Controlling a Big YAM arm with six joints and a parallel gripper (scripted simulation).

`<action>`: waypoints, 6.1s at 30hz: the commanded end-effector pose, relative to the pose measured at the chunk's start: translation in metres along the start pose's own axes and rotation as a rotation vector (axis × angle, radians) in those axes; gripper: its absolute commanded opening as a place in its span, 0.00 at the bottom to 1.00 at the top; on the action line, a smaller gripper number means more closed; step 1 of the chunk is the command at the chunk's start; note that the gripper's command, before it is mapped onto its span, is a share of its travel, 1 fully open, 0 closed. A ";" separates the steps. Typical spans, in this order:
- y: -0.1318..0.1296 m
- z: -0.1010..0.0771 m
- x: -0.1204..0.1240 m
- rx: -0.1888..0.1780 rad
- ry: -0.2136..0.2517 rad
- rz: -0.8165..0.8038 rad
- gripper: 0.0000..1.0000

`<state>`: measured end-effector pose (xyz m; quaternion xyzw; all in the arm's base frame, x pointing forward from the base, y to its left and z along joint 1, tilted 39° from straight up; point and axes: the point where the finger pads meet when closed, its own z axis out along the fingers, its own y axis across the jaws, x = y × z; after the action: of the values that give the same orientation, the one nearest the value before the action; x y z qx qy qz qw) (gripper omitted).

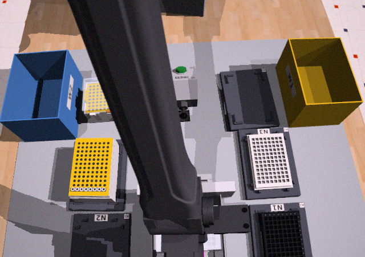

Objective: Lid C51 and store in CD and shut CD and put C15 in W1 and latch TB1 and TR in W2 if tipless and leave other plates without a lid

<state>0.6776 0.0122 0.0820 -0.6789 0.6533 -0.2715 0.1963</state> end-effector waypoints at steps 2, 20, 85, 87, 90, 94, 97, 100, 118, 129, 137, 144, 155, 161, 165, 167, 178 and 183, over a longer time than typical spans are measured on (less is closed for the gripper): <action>-0.009 0.001 0.006 0.022 0.002 -0.004 0.00; -0.018 0.004 0.006 0.029 0.002 -0.004 0.00; -0.025 0.010 0.009 0.027 0.004 -0.001 0.00; -0.025 0.010 0.009 0.027 0.004 -0.001 0.00; -0.025 0.010 0.009 0.027 0.004 -0.001 0.00; -0.025 0.010 0.009 0.027 0.004 -0.001 0.00; -0.025 0.010 0.009 0.027 0.004 -0.001 0.00; -0.025 0.010 0.009 0.027 0.004 -0.001 0.00; -0.025 0.010 0.009 0.027 0.004 -0.001 0.00; -0.025 0.010 0.009 0.027 0.004 -0.001 0.00; -0.025 0.010 0.009 0.027 0.004 -0.001 0.00; -0.025 0.010 0.009 0.027 0.004 -0.001 0.00; -0.025 0.010 0.009 0.027 0.004 -0.001 0.00; -0.025 0.010 0.009 0.027 0.004 -0.001 0.00; -0.027 0.010 0.009 0.033 0.004 -0.002 1.00; -0.027 0.010 0.009 0.033 0.004 -0.002 1.00; -0.027 0.010 0.009 0.033 0.004 -0.002 1.00; -0.027 0.010 0.009 0.033 0.004 -0.002 1.00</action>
<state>0.6808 0.0112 0.0735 -0.6820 0.6553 -0.2642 0.1890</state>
